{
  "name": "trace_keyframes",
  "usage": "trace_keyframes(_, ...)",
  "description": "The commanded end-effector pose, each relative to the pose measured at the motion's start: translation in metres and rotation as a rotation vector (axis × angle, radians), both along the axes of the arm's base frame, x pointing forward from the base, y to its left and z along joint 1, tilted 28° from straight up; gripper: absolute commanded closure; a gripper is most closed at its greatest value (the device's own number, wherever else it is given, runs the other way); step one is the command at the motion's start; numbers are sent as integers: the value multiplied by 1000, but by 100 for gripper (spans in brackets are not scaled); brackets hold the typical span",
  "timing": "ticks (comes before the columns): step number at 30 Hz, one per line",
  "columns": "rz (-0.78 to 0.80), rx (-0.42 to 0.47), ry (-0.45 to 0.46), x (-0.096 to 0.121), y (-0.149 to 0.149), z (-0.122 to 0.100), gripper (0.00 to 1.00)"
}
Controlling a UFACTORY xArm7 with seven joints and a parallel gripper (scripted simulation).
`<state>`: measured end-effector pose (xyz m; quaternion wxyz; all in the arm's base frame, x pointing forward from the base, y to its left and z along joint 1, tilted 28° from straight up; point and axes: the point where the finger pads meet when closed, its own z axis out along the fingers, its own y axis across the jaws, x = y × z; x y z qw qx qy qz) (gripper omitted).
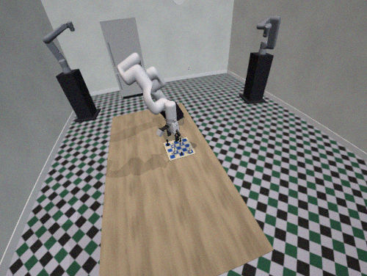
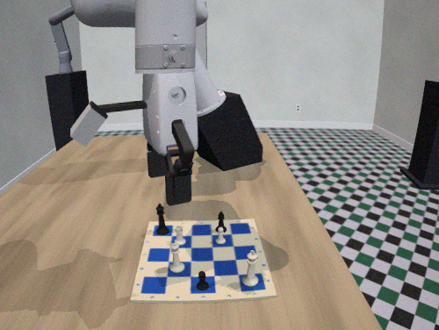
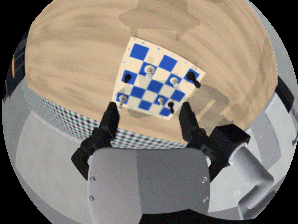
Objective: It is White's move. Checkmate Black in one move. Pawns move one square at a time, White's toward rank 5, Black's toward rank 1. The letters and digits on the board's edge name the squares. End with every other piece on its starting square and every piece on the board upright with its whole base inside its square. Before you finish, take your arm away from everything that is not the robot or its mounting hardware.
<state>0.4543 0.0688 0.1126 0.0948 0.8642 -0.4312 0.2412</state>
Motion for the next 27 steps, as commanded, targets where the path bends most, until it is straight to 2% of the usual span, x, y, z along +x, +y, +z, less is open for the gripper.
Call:
trace_keyframes(1, 243, -76, 115, 2, 0, -2, 0)
trace_keyframes(15, 740, -291, 296, 6, -5, -14, 0)
trace_keyframes(17, 740, -291, 296, 6, -5, -14, 0)
trace_keyframes(18, 847, -336, 338, 7, -5, -15, 0)
trace_keyframes(27, 1159, -476, 457, 8, -7, -21, 0)
